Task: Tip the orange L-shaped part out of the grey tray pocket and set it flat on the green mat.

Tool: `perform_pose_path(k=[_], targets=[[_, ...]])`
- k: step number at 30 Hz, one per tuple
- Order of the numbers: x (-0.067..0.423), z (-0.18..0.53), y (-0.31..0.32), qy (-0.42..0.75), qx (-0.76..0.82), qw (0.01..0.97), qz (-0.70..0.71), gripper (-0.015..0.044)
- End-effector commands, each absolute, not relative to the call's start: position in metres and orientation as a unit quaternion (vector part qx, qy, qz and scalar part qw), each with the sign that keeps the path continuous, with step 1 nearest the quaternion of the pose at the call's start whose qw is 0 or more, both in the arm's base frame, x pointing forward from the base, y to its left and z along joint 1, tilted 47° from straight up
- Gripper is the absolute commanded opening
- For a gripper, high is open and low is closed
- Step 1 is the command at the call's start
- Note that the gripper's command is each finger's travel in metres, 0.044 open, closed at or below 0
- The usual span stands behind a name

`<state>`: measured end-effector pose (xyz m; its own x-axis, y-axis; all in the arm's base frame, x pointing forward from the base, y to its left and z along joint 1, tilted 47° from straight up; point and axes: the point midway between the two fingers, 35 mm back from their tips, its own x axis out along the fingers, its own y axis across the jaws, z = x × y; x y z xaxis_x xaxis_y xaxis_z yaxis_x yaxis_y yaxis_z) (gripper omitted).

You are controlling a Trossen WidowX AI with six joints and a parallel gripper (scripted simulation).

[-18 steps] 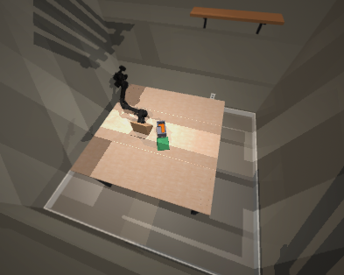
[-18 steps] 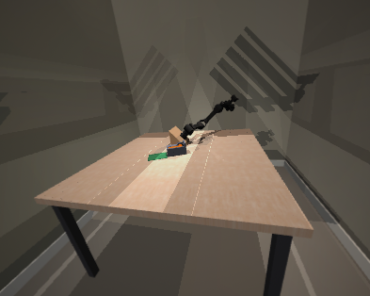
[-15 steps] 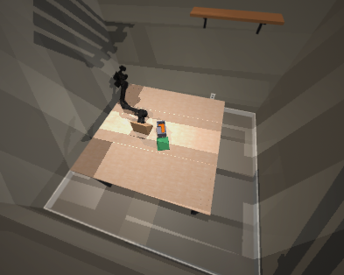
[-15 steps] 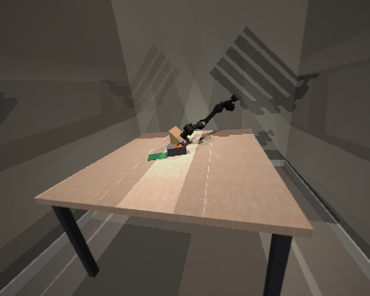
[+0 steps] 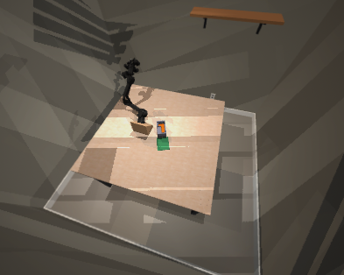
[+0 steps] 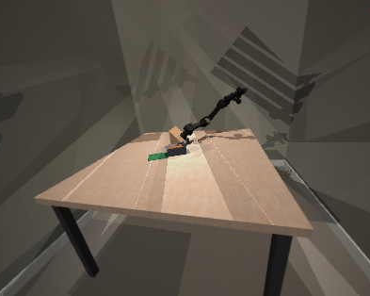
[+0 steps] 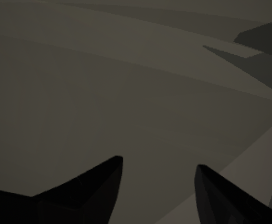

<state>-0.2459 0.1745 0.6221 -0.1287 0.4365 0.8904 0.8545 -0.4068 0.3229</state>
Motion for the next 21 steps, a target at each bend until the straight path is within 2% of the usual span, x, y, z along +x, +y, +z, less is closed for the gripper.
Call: perform_pose_path(k=[1, 9, 21], targets=[[-0.182, 0.645, 0.145, -0.473, -0.664, 0.276, -0.508, 0.018], [-0.07, 0.662, 0.097, -0.395, -0.713, 0.396, -0.422, 0.018], [0.089, 0.625, 0.013, -0.235, -0.73, 0.572, -0.29, 0.018]])
